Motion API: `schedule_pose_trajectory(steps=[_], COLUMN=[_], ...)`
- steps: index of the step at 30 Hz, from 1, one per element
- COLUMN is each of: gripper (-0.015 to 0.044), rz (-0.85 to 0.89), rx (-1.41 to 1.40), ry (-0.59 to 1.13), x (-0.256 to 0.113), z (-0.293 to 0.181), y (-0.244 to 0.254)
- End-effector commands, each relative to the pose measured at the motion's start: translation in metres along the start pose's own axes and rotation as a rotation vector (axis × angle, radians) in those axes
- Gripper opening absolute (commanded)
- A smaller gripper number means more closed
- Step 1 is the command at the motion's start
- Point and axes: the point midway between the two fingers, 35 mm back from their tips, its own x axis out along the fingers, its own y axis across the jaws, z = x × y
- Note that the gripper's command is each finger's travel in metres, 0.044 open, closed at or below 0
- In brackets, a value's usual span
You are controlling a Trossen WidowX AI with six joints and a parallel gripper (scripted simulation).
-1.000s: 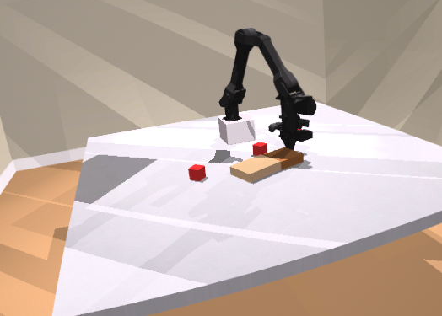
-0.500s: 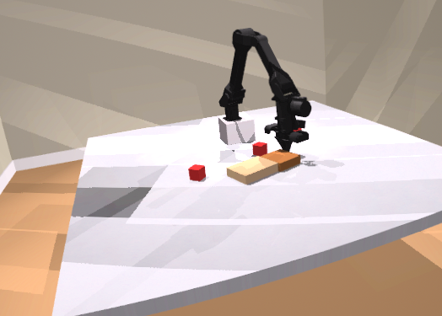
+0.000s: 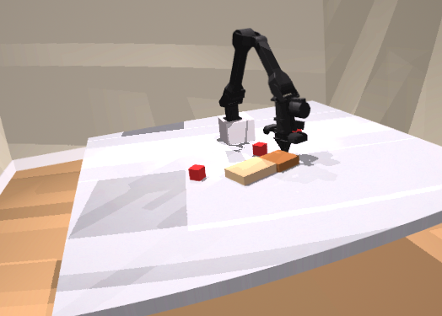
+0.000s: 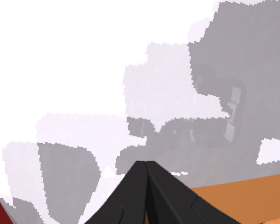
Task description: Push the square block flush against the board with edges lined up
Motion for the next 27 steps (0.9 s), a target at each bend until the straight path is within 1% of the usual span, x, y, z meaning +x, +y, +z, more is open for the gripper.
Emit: schedule_pose_trajectory(steps=[1, 25, 27], gripper=[0.0000, 0.0000, 0.0000], rz=[0.001, 0.001, 0.006], rx=[0.002, 0.002, 0.000], ry=[0.005, 0.002, -0.002], x=[0.000, 0.000, -0.002], z=[0.005, 0.044, 0.042], y=[-0.001, 0.000, 0.001])
